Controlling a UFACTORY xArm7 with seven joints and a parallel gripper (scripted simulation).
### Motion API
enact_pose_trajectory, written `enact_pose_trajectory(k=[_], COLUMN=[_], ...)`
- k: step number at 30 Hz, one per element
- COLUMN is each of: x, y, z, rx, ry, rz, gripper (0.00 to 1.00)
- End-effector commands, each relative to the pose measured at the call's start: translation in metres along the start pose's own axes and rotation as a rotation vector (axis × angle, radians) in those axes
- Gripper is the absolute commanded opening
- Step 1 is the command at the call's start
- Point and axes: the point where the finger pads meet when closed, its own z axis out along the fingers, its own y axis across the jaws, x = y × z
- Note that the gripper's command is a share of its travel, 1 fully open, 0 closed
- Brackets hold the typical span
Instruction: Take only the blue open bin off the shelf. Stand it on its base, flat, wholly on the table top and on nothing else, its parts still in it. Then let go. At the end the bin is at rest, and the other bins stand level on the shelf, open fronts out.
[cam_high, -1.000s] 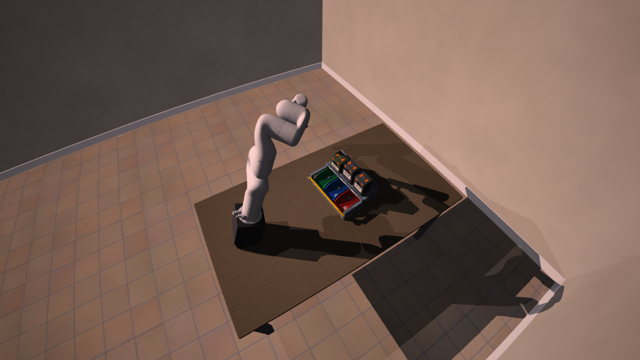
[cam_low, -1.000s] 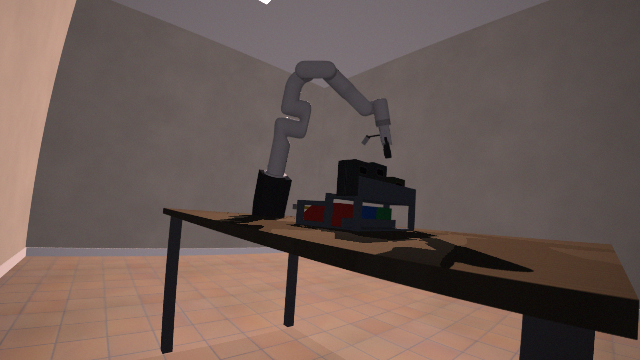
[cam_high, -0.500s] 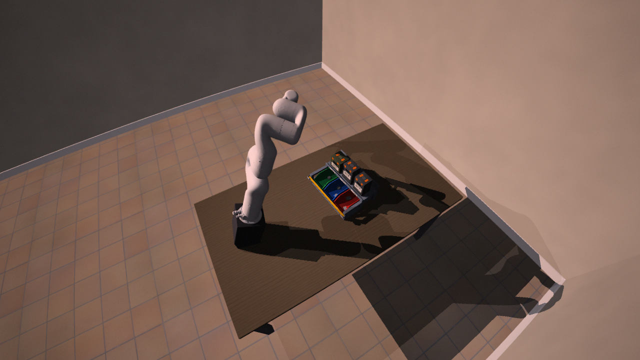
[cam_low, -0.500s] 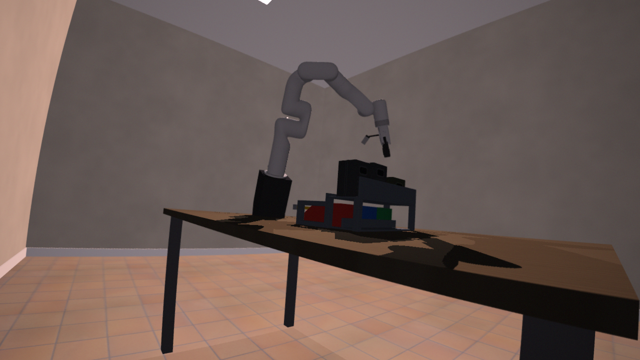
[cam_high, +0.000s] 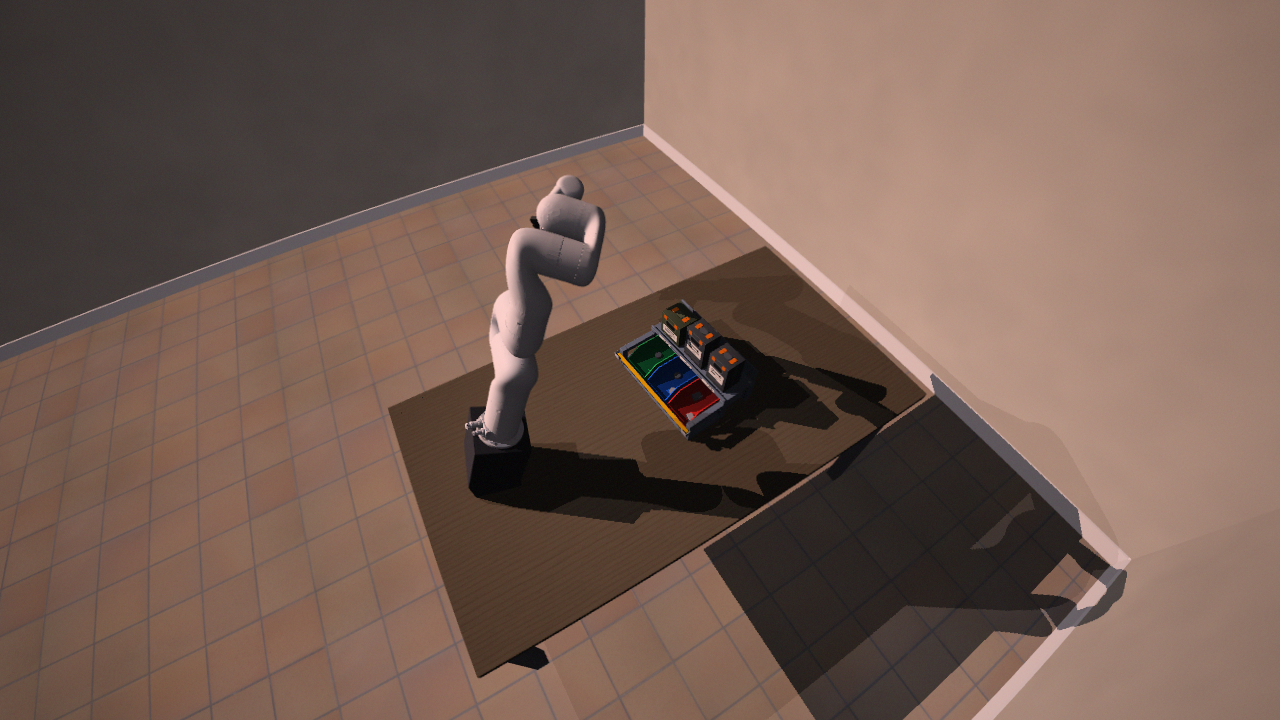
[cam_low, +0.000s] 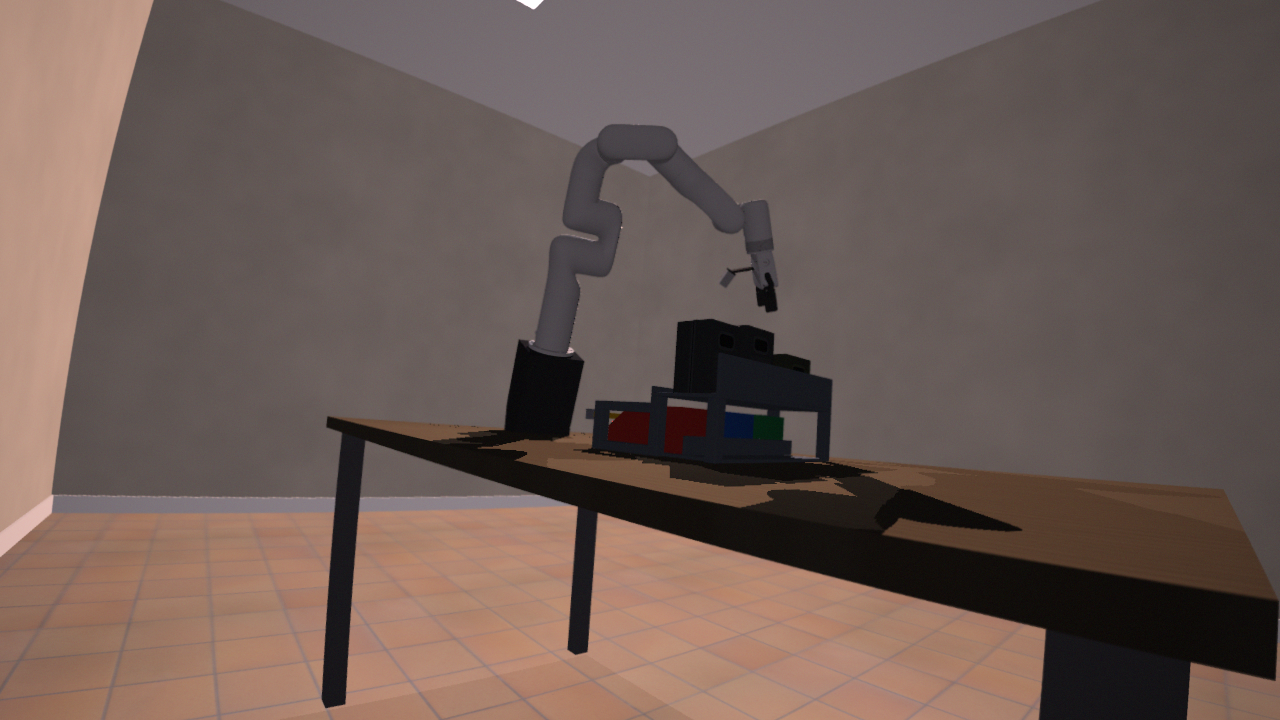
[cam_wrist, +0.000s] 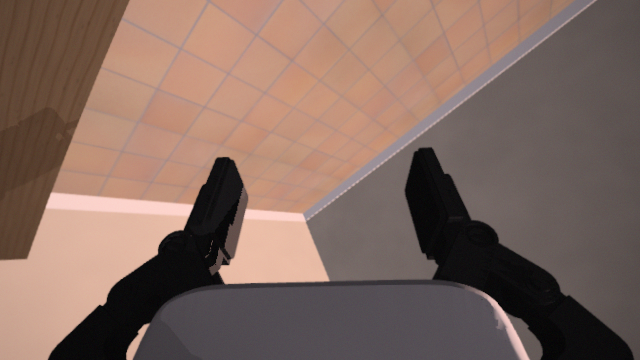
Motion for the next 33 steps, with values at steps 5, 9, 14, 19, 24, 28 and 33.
enact_pose_trajectory(k=[5,9,14,19,24,28,33], x=[-0.001,0.0,0.001,0.001,0.003,0.013,0.013], y=[-0.001,0.031,0.053,0.053,0.062,0.105,0.105], z=[-0.001,0.0,0.0,0.0,-0.001,-0.003,-0.003], rx=[-0.002,-0.002,-0.003,-0.003,-0.018,-0.083,-0.083], ry=[-0.005,-0.005,-0.005,-0.005,-0.003,0.003,0.003], rz=[-0.001,0.0,-0.001,-0.001,-0.036,-0.183,-0.183], gripper=[1.0,1.0,1.0,1.0,1.0,1.0,1.0])
